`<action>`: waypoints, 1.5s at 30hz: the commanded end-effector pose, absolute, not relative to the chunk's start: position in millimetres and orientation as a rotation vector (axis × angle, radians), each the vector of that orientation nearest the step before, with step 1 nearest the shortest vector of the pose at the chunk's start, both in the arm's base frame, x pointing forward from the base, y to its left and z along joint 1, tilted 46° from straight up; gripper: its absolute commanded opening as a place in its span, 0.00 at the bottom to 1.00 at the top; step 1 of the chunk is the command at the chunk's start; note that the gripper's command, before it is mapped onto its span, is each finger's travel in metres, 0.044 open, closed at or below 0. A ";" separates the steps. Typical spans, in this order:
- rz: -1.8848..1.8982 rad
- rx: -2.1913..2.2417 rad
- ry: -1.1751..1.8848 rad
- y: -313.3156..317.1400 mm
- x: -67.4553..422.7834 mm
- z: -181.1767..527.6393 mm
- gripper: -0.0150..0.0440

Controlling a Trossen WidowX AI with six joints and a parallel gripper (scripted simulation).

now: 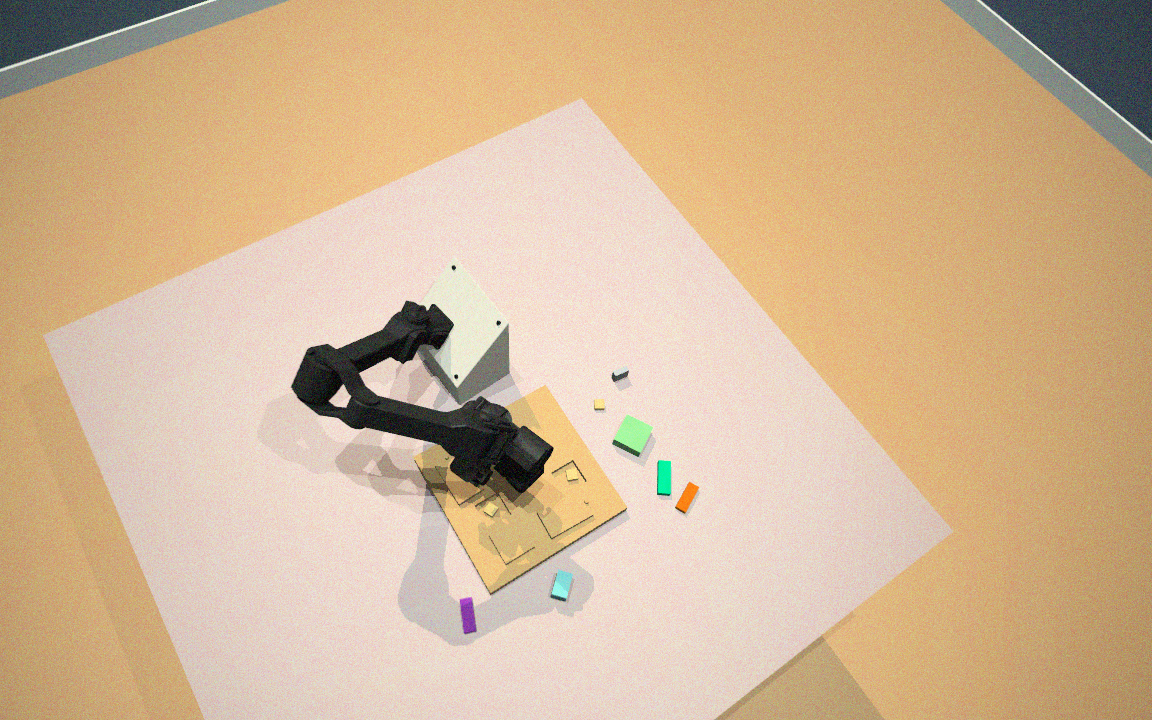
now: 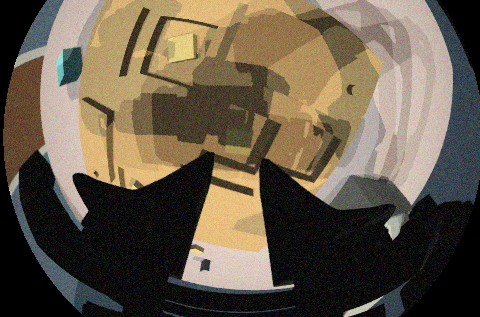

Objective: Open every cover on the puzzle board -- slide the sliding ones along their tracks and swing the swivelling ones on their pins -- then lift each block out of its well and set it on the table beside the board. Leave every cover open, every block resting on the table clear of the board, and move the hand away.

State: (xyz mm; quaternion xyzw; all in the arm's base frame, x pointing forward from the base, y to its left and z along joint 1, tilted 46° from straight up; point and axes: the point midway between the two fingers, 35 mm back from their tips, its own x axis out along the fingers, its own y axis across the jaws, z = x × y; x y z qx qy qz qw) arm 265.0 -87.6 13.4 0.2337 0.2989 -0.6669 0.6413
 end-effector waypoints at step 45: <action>-1.515 0.522 0.686 -104.7 263.4 -3.3 0.50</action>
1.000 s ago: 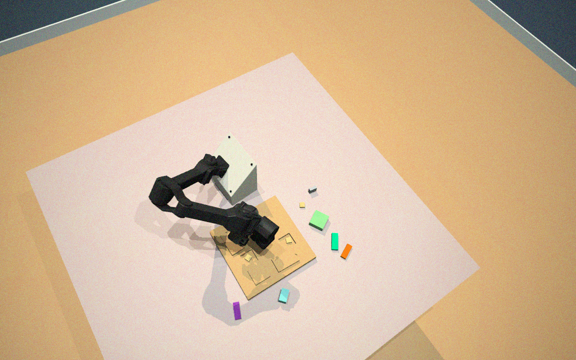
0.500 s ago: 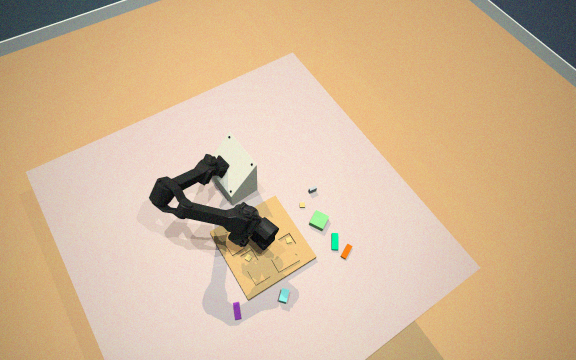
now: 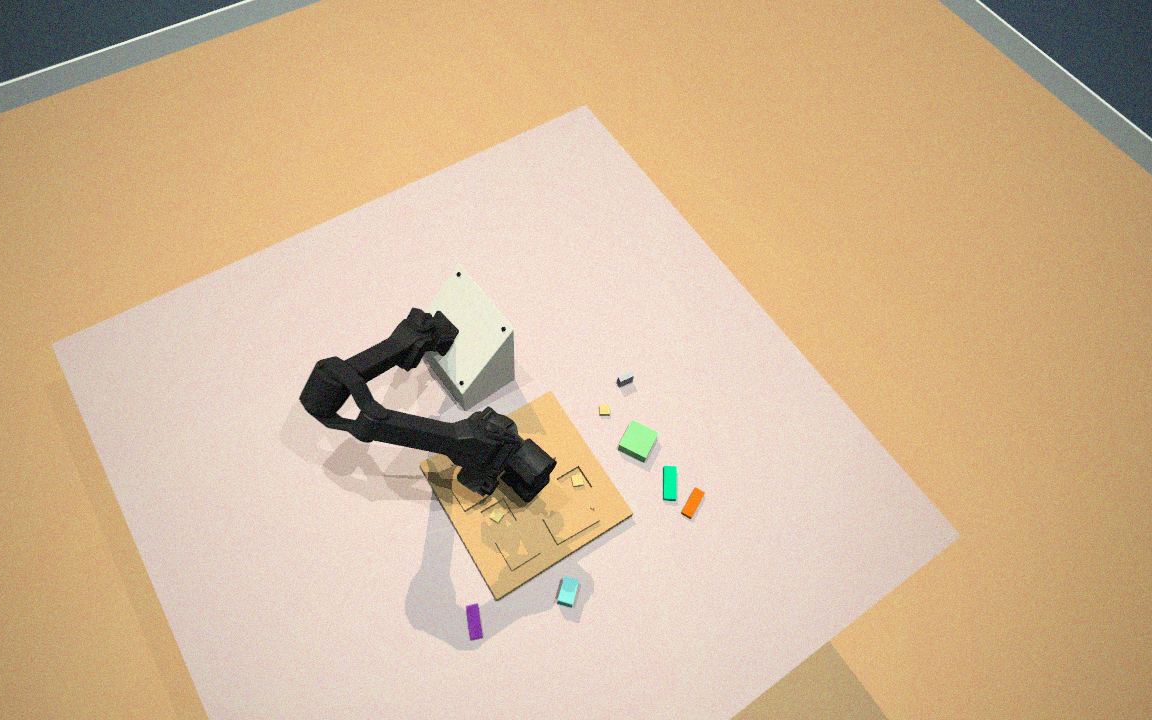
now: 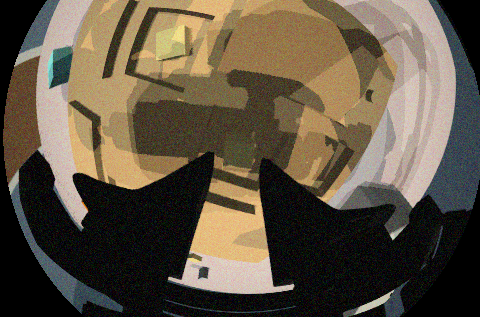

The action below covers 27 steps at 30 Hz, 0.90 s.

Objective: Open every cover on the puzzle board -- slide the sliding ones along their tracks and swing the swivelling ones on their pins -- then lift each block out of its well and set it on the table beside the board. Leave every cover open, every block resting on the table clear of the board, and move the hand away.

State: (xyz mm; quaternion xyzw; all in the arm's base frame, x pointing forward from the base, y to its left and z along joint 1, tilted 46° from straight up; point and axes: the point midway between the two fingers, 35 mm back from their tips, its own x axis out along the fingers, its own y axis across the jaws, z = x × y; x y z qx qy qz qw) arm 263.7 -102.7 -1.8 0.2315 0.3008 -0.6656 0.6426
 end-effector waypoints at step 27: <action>-1.517 0.527 0.685 -110.8 262.6 -9.6 0.41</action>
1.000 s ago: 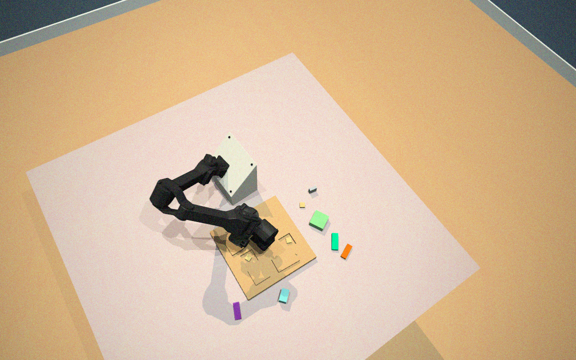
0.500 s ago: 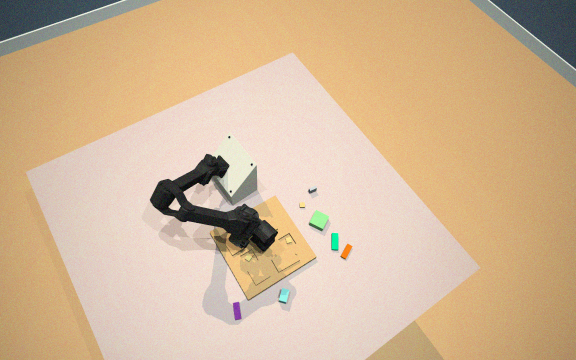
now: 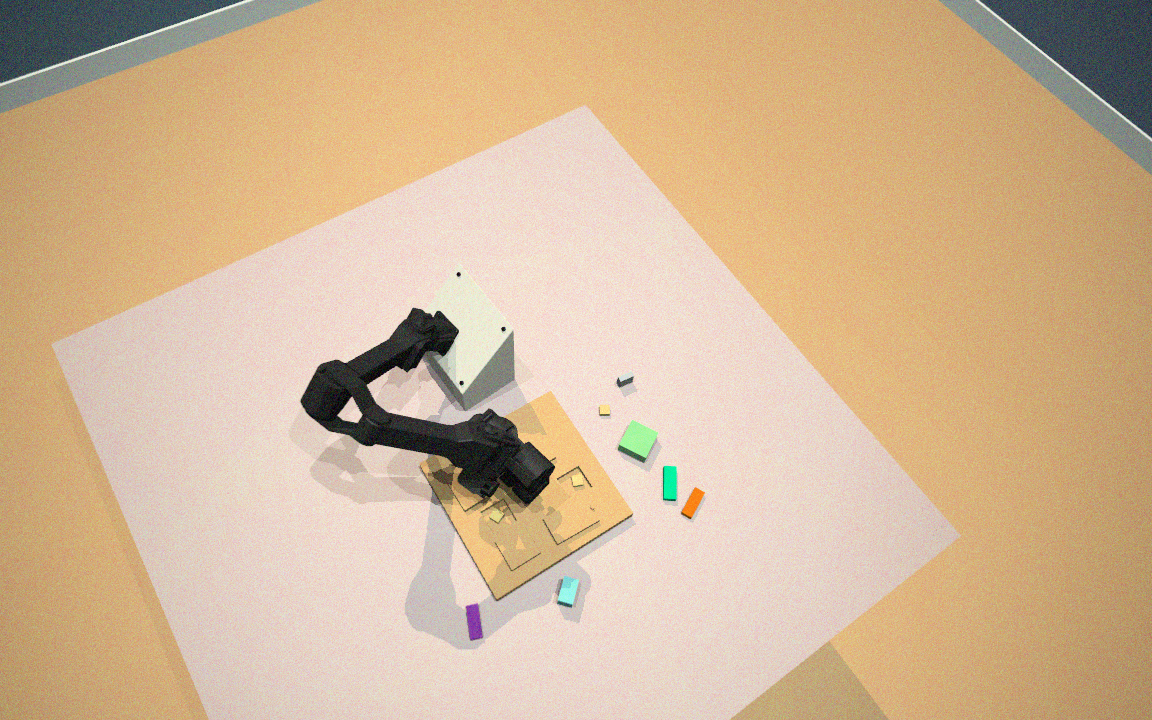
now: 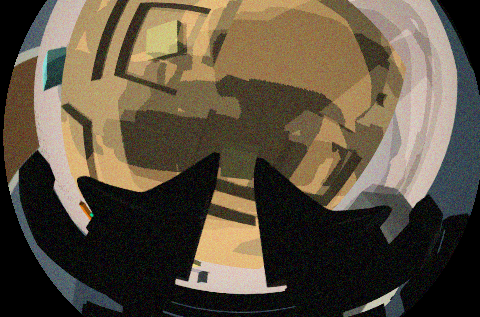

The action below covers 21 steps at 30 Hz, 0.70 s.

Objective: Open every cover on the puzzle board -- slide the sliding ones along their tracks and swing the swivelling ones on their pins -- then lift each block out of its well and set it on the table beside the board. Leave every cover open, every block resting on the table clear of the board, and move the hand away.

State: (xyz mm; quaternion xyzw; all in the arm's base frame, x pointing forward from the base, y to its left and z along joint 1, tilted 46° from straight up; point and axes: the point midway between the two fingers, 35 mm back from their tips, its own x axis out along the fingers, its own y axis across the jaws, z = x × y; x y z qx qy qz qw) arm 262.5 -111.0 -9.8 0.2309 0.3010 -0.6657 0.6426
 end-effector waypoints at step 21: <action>-1.515 0.526 0.687 -97.5 264.8 2.8 0.39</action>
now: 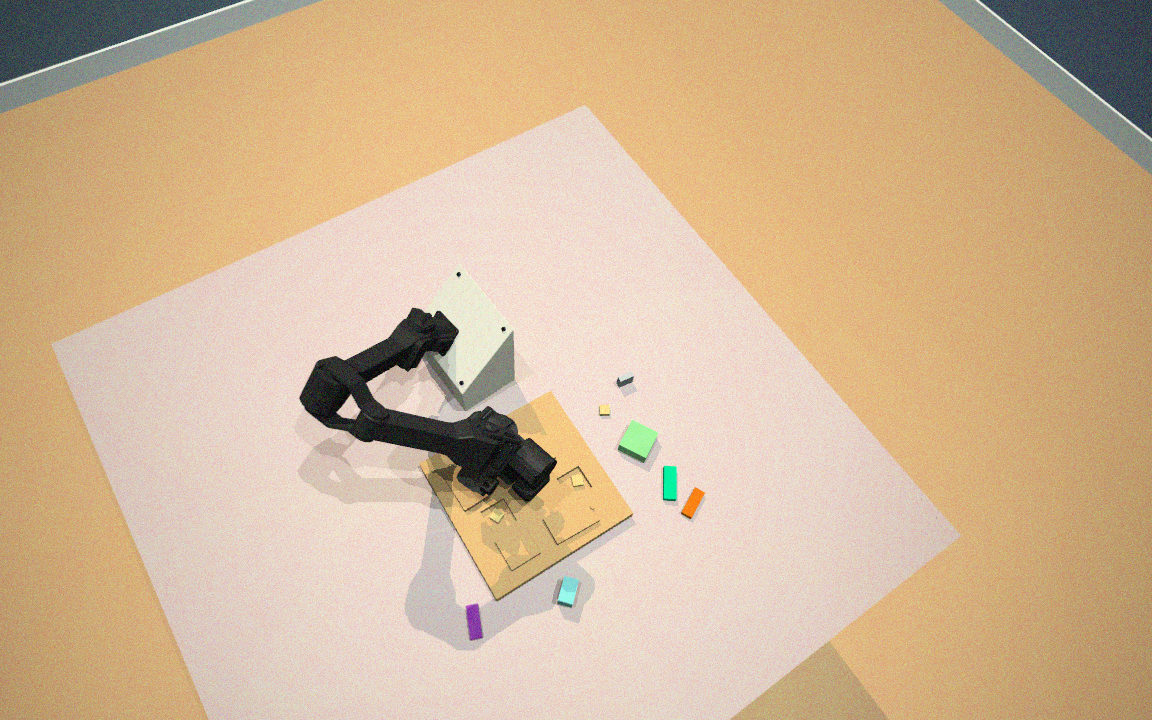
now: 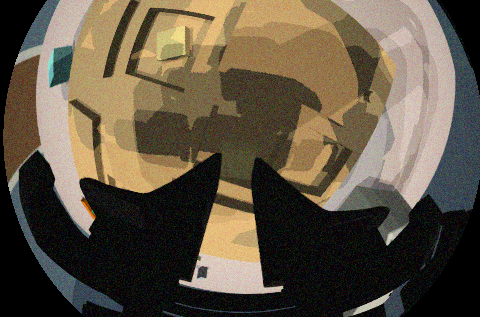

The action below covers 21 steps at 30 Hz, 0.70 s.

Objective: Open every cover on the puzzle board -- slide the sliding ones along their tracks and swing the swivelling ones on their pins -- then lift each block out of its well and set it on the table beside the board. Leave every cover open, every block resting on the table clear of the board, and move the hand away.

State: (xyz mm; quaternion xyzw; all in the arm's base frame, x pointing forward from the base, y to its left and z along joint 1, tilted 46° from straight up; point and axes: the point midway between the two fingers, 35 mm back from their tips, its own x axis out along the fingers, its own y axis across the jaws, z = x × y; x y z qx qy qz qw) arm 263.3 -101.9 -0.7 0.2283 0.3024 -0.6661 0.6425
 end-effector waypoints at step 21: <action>-1.514 0.523 0.687 -79.1 265.6 21.5 0.39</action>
